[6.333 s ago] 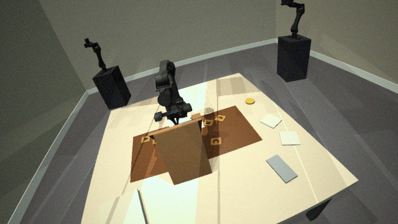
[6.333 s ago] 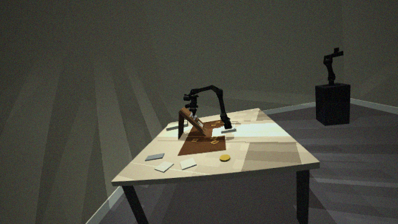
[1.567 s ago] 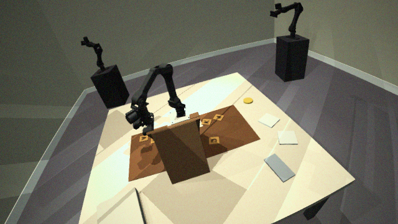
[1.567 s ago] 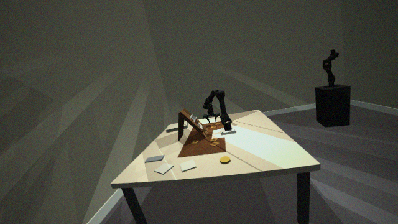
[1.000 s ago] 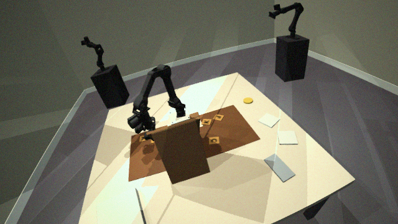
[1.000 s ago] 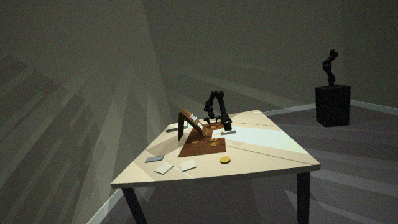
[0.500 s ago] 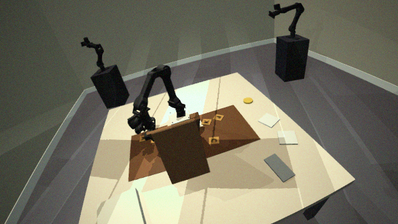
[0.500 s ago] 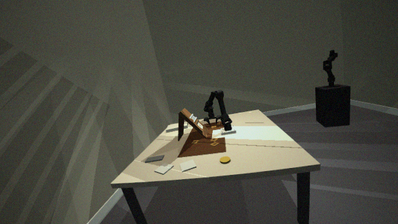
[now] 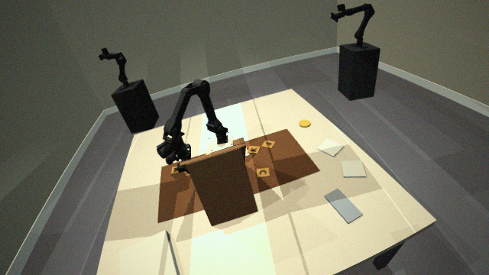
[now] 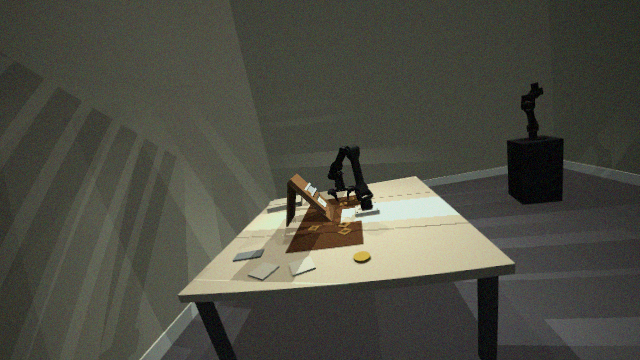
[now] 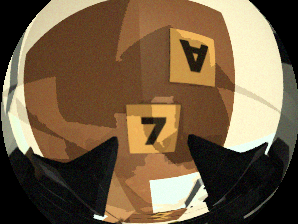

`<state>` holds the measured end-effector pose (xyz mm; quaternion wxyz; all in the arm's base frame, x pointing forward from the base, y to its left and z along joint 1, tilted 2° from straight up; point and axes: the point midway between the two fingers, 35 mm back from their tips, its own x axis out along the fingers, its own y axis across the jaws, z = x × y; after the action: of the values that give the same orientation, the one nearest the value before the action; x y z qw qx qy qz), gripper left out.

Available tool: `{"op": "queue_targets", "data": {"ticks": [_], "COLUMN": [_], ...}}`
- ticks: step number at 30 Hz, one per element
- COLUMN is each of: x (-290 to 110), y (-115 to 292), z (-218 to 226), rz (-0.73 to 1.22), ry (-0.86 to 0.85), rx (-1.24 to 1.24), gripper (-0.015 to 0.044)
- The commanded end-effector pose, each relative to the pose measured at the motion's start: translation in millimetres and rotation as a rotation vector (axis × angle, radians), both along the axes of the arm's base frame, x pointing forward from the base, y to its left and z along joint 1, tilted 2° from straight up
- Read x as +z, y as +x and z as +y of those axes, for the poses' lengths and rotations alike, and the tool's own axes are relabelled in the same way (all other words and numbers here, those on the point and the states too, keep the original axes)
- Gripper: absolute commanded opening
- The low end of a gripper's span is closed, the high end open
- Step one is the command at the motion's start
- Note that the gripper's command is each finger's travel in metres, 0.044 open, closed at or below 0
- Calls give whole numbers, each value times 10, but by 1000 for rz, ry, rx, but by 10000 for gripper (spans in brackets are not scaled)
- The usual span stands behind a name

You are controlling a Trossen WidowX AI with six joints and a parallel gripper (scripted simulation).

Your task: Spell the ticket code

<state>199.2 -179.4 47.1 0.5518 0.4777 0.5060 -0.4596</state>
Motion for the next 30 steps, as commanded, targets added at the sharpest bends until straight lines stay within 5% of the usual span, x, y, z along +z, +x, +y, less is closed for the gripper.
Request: {"op": "queue_targets", "data": {"ticks": [1, 30], "x": [-26, -197], "y": [-4, 5], "z": [-6, -9], "rz": [5, 5], "ry": [-1, -1], "rx": [-3, -3], "gripper": [340, 340]}}
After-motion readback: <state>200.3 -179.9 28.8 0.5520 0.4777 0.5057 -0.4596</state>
